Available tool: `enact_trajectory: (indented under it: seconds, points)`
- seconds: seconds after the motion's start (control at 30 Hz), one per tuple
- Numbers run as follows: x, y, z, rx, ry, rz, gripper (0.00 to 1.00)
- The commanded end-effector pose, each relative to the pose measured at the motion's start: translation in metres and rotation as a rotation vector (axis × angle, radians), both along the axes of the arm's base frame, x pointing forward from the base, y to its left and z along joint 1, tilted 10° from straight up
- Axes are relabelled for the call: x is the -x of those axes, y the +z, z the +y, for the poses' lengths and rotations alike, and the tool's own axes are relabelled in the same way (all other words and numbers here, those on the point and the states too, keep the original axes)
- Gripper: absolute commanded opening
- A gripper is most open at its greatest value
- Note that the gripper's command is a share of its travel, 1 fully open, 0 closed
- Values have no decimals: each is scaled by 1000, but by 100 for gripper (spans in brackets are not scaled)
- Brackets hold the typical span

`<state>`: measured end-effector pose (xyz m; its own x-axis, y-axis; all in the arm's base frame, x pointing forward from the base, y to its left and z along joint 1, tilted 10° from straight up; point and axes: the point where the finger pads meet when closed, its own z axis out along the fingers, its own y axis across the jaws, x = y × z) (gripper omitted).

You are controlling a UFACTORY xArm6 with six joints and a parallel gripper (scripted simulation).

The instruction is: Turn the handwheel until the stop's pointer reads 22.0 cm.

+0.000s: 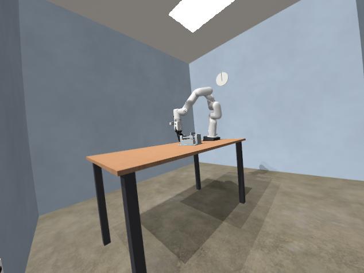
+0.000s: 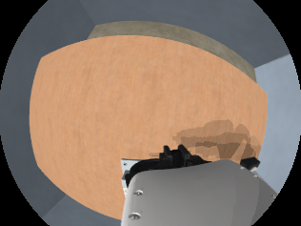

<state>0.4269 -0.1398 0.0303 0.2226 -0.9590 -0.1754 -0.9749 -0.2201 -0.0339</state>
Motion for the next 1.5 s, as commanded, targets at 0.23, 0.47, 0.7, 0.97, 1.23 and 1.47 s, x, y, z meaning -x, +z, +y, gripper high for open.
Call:
enact_trajectory:
  seconds: [0.23,0.47,0.7,0.97,1.23,1.47]
  points:
    - [9,-12,-1,1,0,-3,6]
    - [11,-24,1,1,0,-3,6]
    - [10,-34,3,1,0,-3,6]
    - [6,-43,6,1,0,-3,6]
    - [-1,-51,9,1,0,-3,6]
    - [-7,-55,11,1,0,-3,6]
